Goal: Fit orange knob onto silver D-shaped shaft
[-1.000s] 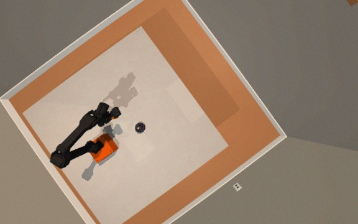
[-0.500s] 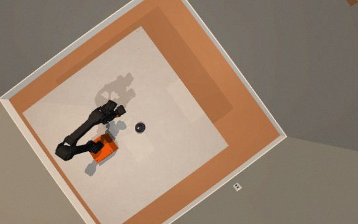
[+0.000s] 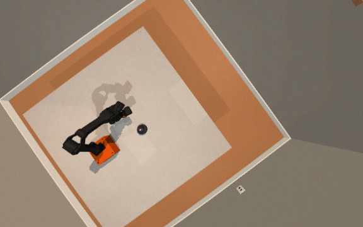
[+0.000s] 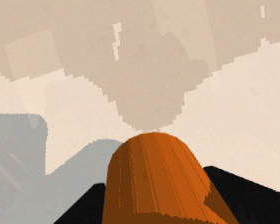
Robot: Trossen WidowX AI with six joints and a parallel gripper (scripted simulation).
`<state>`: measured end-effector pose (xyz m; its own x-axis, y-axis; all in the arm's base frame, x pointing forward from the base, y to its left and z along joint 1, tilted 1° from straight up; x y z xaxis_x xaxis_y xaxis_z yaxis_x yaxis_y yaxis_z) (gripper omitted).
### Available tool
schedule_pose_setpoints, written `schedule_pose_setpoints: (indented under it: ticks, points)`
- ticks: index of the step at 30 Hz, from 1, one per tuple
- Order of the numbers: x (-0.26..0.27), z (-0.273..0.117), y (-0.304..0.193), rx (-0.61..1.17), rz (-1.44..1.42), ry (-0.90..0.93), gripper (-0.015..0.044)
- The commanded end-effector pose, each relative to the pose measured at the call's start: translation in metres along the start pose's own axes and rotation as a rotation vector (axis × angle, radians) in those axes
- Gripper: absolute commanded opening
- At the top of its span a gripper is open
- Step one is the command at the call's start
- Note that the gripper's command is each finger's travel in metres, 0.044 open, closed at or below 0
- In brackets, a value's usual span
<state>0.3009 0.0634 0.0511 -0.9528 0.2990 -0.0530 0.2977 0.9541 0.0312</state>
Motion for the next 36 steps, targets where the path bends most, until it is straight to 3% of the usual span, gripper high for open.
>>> schedule_pose_setpoints:
  ticks: [1, 15, 24, 36]
  points:
    - [0.000, 0.014, 0.000, -0.002, -0.003, 0.009, 0.0000]
    - [-0.003, 0.042, -0.001, -0.002, -0.001, 0.019, 0.0000]
    - [-0.003, 0.041, 0.000, 0.000, 0.002, 0.016, 0.0236]
    - [-0.003, 0.041, 0.000, 0.000, 0.002, 0.016, 0.0240]
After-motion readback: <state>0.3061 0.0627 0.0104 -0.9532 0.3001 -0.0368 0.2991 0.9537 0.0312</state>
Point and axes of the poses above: the point midway between the two fingers, 35 mm back from their tips, its own z axis out along the fingers, its own x axis across the jaws, y = z × x, the point moved 5 cm from there along -z, back along the fingers, and after that the axes turned 2 degrees about z, right-handed, at the moved point
